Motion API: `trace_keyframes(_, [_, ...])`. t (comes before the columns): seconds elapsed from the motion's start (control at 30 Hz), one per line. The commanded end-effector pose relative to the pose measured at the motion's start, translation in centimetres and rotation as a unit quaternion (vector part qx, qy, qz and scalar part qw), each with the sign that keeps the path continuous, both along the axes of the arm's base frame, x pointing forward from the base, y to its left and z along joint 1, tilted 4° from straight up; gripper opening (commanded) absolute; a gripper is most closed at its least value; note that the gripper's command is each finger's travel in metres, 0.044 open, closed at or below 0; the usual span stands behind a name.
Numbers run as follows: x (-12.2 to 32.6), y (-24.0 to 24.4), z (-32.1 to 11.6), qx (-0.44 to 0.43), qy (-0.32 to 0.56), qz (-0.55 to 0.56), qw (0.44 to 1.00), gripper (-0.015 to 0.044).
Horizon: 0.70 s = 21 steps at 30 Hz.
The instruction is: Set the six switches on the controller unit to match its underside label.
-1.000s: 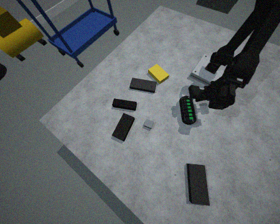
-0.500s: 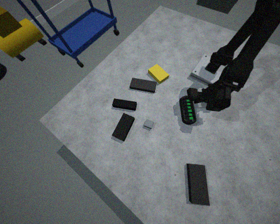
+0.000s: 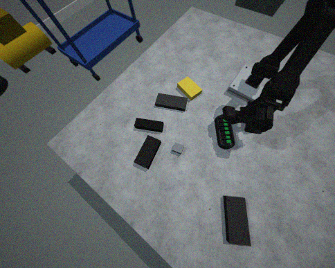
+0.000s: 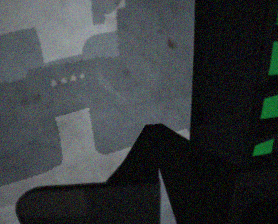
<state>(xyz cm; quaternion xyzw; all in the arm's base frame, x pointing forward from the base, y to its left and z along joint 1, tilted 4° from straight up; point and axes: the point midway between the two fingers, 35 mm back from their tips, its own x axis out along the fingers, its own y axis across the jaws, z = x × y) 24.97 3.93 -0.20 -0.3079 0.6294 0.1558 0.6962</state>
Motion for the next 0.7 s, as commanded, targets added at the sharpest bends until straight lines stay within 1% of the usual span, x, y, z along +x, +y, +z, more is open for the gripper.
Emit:
trace_keyframes(0.0, [0.12, -0.15, -0.07, -0.002, 0.000, 0.000, 1.000, 0.0000])
trace_keyframes(0.67, [0.62, -0.78, -0.11, -0.002, 0.000, 0.000, 1.000, 0.0000])
